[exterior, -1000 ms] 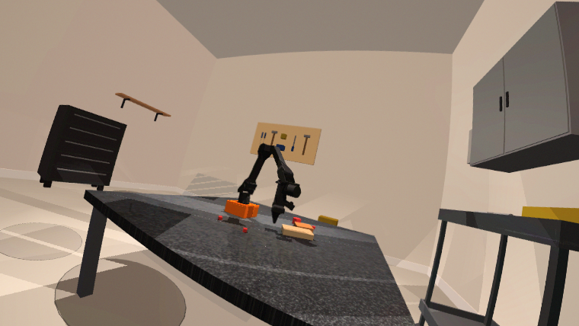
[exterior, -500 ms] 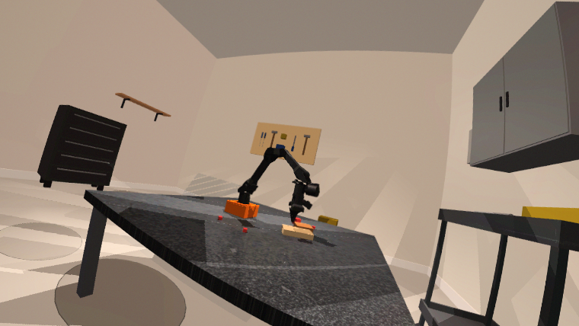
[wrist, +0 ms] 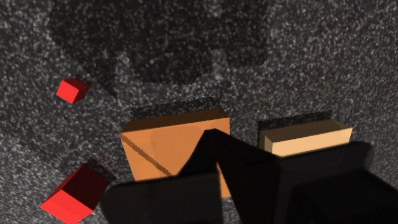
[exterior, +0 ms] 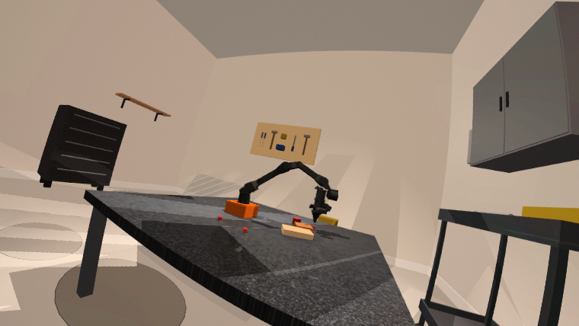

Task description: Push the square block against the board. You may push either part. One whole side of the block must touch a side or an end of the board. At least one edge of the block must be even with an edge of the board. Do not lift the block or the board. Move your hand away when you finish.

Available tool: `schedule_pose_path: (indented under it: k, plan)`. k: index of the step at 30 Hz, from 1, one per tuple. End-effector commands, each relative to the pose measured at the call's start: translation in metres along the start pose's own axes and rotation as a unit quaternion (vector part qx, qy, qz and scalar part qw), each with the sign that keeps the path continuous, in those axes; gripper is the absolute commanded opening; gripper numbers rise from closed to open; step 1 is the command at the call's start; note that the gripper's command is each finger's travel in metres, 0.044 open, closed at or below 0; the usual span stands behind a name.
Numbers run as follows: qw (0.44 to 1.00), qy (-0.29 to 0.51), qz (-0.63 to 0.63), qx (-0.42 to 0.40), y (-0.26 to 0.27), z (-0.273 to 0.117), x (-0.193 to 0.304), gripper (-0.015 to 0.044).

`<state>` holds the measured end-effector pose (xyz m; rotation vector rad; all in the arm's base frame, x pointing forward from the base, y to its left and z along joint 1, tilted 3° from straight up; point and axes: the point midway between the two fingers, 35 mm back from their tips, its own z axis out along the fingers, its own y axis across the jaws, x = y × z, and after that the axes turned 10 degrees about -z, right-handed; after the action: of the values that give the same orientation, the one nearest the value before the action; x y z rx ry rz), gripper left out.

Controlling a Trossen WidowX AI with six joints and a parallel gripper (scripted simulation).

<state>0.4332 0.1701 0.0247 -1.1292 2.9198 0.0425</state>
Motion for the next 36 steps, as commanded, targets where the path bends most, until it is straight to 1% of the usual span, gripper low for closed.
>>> schedule_pose_path:
  k: [1,6,7,9,11,36]
  plan:
    - [1.0,0.001,0.002,-0.003,0.026,0.001,-0.02,0.0]
    - [1.0,0.001,0.002,-0.003,0.026,0.005,-0.02,0.0]
    - [1.0,0.001,0.002,-0.003,0.026,0.014,-0.02,0.0]
    - [1.0,0.001,0.002,-0.003,0.026,0.044,-0.02,0.0]
    - [1.0,0.001,0.002,-0.003,0.027,0.057,-0.02,0.0]
    - [1.0,0.002,0.002,-0.003,0.029,0.056,-0.001,0.0]
